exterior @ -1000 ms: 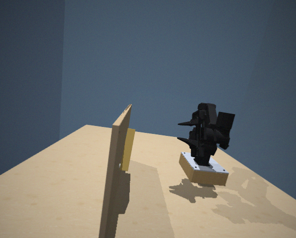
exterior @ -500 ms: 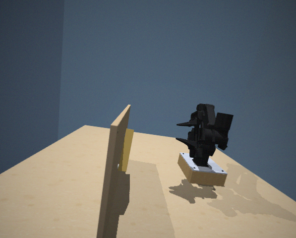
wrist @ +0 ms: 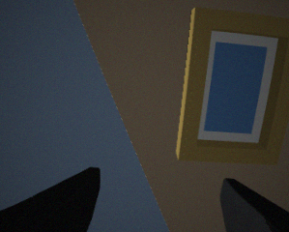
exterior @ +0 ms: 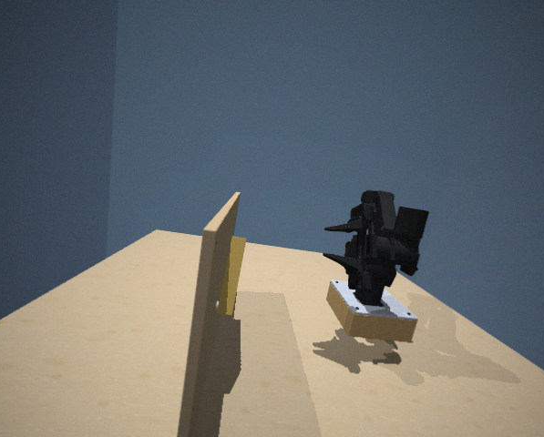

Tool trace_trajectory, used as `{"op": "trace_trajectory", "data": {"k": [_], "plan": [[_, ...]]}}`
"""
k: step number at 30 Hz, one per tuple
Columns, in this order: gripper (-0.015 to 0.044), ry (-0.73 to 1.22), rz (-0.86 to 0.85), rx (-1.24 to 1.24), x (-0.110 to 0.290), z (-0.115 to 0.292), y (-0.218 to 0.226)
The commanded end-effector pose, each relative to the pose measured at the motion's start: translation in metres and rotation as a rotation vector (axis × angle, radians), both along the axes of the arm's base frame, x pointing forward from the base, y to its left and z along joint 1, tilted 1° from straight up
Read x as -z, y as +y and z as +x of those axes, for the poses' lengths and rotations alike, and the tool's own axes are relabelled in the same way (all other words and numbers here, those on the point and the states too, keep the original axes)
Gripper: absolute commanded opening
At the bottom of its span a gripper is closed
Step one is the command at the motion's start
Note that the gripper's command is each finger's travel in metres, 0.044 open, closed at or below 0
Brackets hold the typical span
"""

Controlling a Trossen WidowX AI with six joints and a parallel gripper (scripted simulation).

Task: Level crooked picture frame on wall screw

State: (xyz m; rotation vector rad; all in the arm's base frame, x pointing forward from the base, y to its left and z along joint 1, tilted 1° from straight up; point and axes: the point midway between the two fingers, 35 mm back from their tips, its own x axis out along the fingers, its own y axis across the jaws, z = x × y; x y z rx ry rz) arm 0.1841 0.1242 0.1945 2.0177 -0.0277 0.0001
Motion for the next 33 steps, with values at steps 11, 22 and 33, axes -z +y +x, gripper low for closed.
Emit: {"op": "trace_trajectory", "data": {"k": [11,22,33], "plan": [[0.026,0.001,-0.003,0.005,0.001,0.0,-0.001],[0.026,0.001,-0.003,0.005,0.001,0.0,-0.001],[0.026,-0.004,-0.002,0.002,0.013,0.024,0.007]]}}
